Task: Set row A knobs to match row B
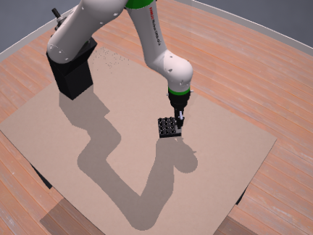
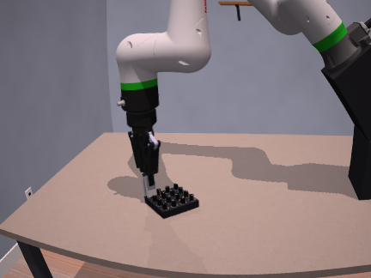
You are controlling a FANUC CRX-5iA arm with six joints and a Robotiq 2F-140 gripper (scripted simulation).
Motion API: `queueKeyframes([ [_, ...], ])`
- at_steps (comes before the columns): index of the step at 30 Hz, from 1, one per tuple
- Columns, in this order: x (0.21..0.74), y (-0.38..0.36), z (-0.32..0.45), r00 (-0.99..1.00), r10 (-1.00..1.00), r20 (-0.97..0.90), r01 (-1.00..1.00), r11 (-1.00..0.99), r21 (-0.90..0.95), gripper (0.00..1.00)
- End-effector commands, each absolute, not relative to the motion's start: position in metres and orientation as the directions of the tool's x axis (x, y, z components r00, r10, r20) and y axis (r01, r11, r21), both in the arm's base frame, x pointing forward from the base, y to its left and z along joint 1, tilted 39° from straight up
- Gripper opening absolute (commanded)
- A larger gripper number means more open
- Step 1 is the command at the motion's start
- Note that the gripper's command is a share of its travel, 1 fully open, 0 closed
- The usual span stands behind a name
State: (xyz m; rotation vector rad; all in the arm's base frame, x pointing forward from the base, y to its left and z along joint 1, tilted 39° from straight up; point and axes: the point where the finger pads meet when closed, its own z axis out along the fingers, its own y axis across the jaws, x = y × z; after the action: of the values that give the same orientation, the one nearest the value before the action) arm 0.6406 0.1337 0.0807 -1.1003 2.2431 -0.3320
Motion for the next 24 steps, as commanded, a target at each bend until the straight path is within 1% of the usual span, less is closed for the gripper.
queueKeyframes([
  [1, 0.6406, 0.1338, 0.0808, -0.443, -0.805, -0.395, -0.646, 0.592, -0.482, 0.05],
  [9, 0.6406, 0.1338, 0.0808, -0.358, -0.873, -0.331, -0.697, 0.486, -0.527, 0.05],
  [11, 0.6406, 0.1338, 0.0808, -0.358, -0.873, -0.331, -0.697, 0.486, -0.527, 0.05],
  [24, 0.6406, 0.1338, 0.0808, -0.143, -0.976, -0.166, -0.770, 0.215, -0.600, 0.05],
])
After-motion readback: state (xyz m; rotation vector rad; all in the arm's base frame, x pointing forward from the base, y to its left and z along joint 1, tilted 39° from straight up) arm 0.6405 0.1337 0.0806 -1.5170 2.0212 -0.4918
